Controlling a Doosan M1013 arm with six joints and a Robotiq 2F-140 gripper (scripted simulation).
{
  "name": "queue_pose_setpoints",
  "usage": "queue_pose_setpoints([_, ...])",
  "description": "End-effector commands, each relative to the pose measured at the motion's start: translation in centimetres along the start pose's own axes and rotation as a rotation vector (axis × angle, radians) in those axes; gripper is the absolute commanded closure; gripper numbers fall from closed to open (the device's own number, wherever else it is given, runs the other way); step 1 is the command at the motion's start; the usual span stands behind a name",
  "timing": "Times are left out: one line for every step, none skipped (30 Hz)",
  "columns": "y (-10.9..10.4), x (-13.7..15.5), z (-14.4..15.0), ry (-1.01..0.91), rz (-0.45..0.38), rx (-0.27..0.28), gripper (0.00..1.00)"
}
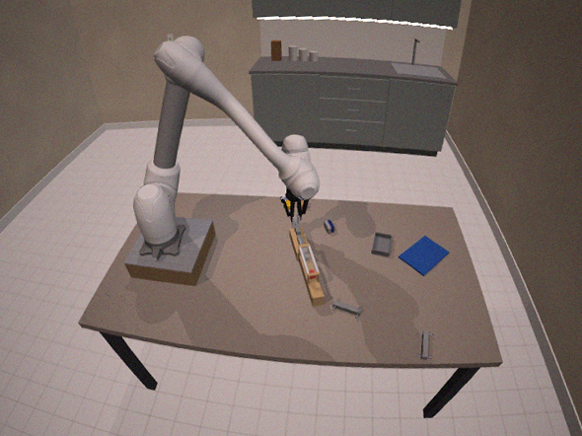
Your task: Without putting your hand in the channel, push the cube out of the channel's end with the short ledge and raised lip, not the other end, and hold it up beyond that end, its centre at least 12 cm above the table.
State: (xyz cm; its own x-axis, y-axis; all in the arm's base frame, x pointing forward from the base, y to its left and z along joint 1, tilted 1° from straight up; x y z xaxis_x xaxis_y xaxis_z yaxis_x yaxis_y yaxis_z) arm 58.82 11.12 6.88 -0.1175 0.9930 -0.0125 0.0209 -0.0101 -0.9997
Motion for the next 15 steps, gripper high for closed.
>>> queue_pose_setpoints([0.57,0.00,-0.01,0.000,0.000,0.000,1.00])
queue_pose_setpoints([0.66,0.00,-0.01,0.000,0.000,0.000,1.00])
queue_pose_setpoints([0.71,0.00,-0.01,0.000,0.000,0.000,1.00])
queue_pose_setpoints([0.73,0.00,-0.01,0.000,0.000,0.000,1.00])
queue_pose_setpoints([0.73,0.00,-0.01,0.000,0.000,0.000,1.00])
queue_pose_setpoints([0.73,0.00,-0.01,0.000,0.000,0.000,1.00])
queue_pose_setpoints([0.73,0.00,-0.01,0.000,0.000,0.000,1.00])
queue_pose_setpoints([0.73,0.00,-0.01,0.000,0.000,0.000,1.00])
queue_pose_setpoints([0.73,0.00,-0.01,0.000,0.000,0.000,1.00])
queue_pose_setpoints([0.73,0.00,-0.01,0.000,0.000,0.000,1.00])
queue_pose_setpoints([0.73,0.00,-0.01,0.000,0.000,0.000,1.00])
queue_pose_setpoints([0.73,0.00,-0.01,0.000,0.000,0.000,1.00])
queue_pose_setpoints([0.73,0.00,-0.01,0.000,0.000,0.000,1.00])
queue_pose_setpoints([0.73,0.00,-0.01,0.000,0.000,0.000,1.00])
queue_pose_setpoints([0.73,0.00,-0.01,0.000,0.000,0.000,1.00])
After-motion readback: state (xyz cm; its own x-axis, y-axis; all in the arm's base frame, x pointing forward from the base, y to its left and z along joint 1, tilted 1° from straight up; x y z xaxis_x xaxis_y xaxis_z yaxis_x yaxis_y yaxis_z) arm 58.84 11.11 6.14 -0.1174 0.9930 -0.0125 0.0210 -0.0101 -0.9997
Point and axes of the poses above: the point where the finger pads meet when closed, its own y axis out along the fingers, its own z axis across the jaws, x = y × z, the point moved 6 cm from there along -y, back along the fingers, and after that the axes turned 3 degrees about y, right-handed, at the moved point
